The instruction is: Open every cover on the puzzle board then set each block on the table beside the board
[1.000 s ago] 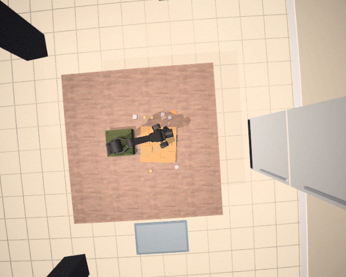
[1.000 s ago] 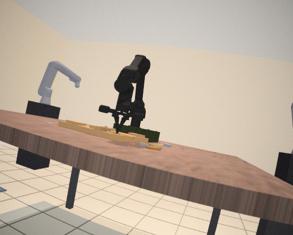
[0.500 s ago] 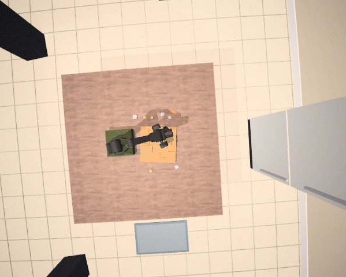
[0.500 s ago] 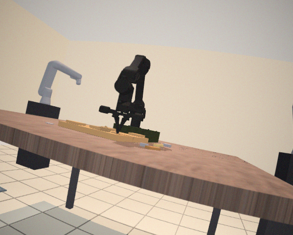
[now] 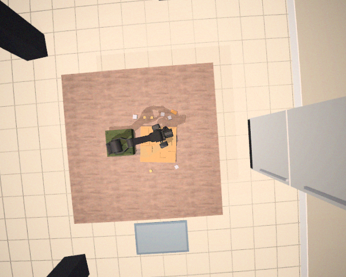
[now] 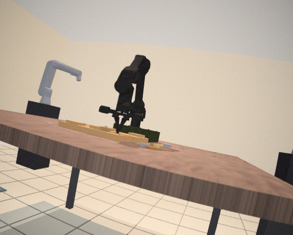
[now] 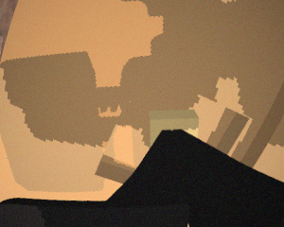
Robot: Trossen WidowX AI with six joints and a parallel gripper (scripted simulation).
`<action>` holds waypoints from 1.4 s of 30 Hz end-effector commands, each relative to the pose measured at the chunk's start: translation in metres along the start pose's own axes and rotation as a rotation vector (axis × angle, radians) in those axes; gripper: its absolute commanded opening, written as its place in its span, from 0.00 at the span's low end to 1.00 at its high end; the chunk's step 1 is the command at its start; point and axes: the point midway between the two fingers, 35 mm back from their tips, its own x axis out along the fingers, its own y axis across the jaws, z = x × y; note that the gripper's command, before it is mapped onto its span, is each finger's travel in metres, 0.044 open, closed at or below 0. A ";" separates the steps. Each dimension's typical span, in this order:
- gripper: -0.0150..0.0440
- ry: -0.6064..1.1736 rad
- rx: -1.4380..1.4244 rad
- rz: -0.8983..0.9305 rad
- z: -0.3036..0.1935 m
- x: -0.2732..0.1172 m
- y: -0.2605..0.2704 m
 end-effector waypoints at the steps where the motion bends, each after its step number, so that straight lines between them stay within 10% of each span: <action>1: 0.25 0.005 0.006 0.006 -0.002 0.002 0.001; 27: 0.25 0.005 0.013 0.006 -0.001 -0.013 -0.002; 33: 0.50 0.010 0.010 0.004 -0.001 -0.038 -0.002; 42: 0.50 0.005 0.014 0.006 -0.001 -0.062 -0.002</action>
